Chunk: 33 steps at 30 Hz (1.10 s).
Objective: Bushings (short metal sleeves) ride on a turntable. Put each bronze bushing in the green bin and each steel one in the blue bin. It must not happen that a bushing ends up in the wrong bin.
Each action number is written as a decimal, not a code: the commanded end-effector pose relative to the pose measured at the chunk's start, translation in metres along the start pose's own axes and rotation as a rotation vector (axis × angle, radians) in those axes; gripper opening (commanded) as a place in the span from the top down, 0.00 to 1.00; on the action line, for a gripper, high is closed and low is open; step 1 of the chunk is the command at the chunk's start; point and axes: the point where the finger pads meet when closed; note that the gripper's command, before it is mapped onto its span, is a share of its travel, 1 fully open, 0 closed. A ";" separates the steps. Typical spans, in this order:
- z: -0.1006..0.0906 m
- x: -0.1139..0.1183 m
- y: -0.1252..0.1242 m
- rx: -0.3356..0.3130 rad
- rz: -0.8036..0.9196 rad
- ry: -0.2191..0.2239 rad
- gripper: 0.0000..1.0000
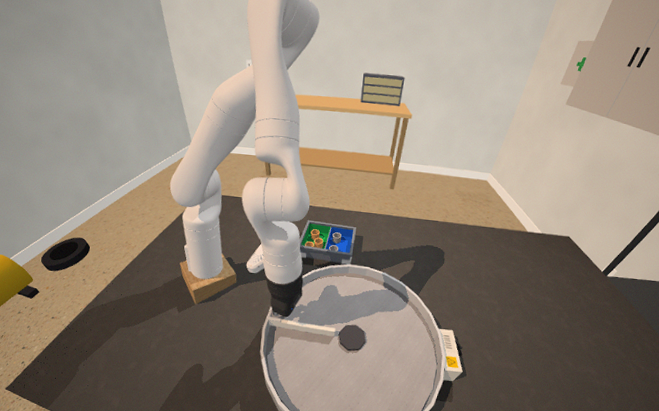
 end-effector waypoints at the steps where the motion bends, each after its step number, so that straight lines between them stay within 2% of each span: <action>1: -0.001 0.000 0.001 -0.002 -0.001 -0.001 1.00; 33: -0.011 0.000 0.001 -0.002 -0.001 -0.001 1.00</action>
Point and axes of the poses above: the point where the finger pads meet when closed, its own z axis out along the fingers, its own x axis across the jaws, y = z × x, and after that the axes turned 14 degrees about -z, right-handed
